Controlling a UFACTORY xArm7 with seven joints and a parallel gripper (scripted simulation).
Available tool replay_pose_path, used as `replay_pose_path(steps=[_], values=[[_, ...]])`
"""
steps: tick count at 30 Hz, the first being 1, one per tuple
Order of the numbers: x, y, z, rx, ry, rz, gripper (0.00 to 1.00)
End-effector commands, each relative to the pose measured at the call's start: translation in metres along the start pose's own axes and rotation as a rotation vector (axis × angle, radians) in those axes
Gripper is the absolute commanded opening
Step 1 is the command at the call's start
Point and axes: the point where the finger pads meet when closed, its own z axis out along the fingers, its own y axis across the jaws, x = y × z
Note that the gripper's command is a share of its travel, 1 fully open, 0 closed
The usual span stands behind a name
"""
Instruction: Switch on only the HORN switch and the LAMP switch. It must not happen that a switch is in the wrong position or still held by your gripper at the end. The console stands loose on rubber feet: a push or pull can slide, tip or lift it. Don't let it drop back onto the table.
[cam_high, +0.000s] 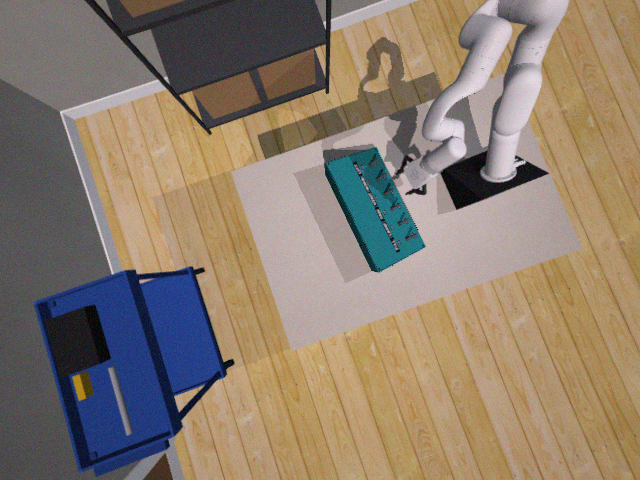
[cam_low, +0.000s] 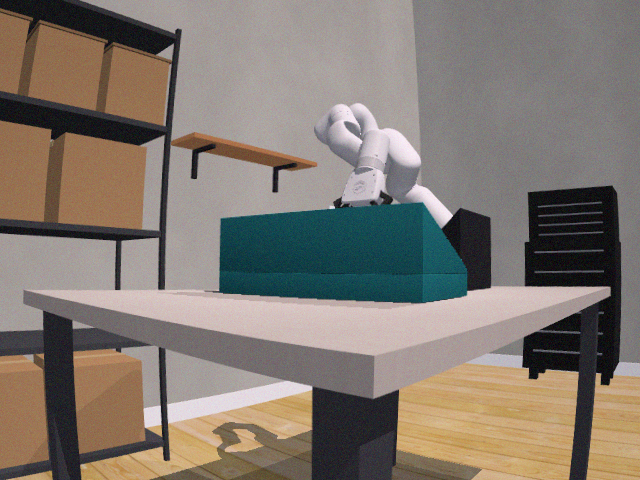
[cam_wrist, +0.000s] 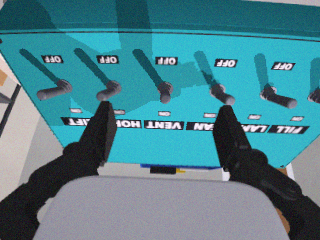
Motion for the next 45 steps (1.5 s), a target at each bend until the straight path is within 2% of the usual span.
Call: replay_pose_path(steps=[1,30,45], values=[[-0.002,0.000,-0.001,0.000,-0.003,0.000,1.00],[-0.002,-0.001,-0.001,0.000,-0.003,0.000,1.00],[-0.002,-0.034,-0.001,0.000,-0.003,0.000,1.00]])
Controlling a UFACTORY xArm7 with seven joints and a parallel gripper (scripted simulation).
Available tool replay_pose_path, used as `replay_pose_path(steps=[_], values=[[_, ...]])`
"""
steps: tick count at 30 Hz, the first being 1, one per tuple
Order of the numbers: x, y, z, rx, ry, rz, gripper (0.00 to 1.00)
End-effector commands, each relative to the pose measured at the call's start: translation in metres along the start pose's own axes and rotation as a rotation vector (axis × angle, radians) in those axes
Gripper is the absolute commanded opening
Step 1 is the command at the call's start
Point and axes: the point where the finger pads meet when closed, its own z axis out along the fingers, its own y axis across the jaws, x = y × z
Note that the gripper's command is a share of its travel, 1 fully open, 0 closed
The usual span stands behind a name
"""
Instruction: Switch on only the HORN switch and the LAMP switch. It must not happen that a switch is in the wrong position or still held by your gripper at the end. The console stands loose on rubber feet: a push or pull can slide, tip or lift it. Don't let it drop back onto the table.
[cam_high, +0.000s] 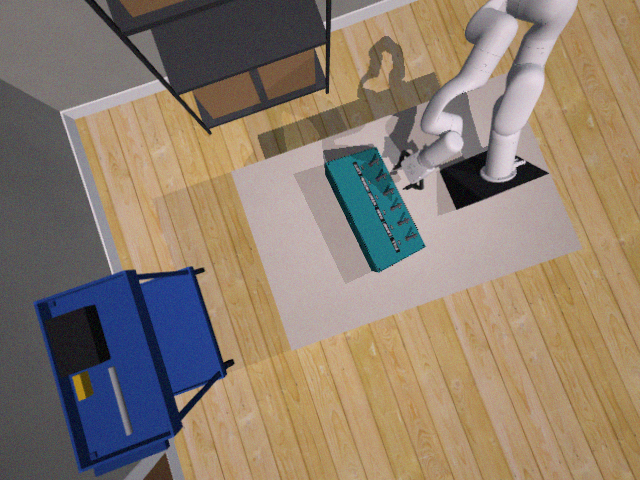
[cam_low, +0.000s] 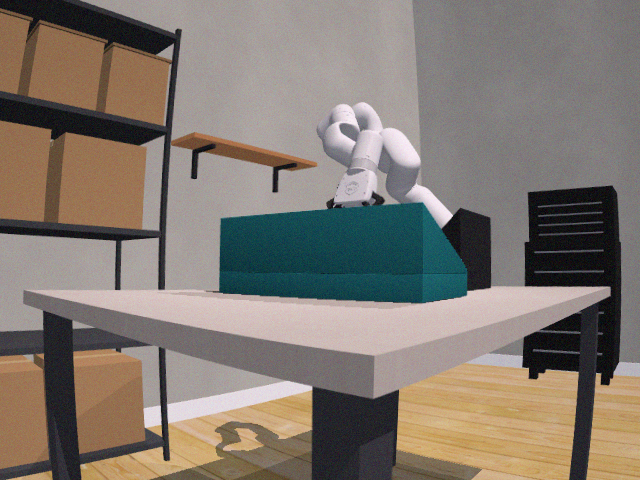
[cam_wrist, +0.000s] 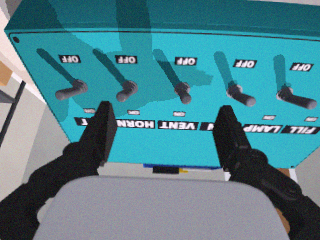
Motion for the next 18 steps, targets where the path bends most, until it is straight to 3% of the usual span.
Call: replay_pose_path(steps=[1,10,18], values=[[-0.001,-0.014,-0.001,-0.003,-0.002,-0.002,1.00],[-0.001,-0.042,-0.001,-0.003,-0.002,-0.002,1.00],[-0.001,-0.049,-0.001,-0.003,-0.002,-0.002,1.00]])
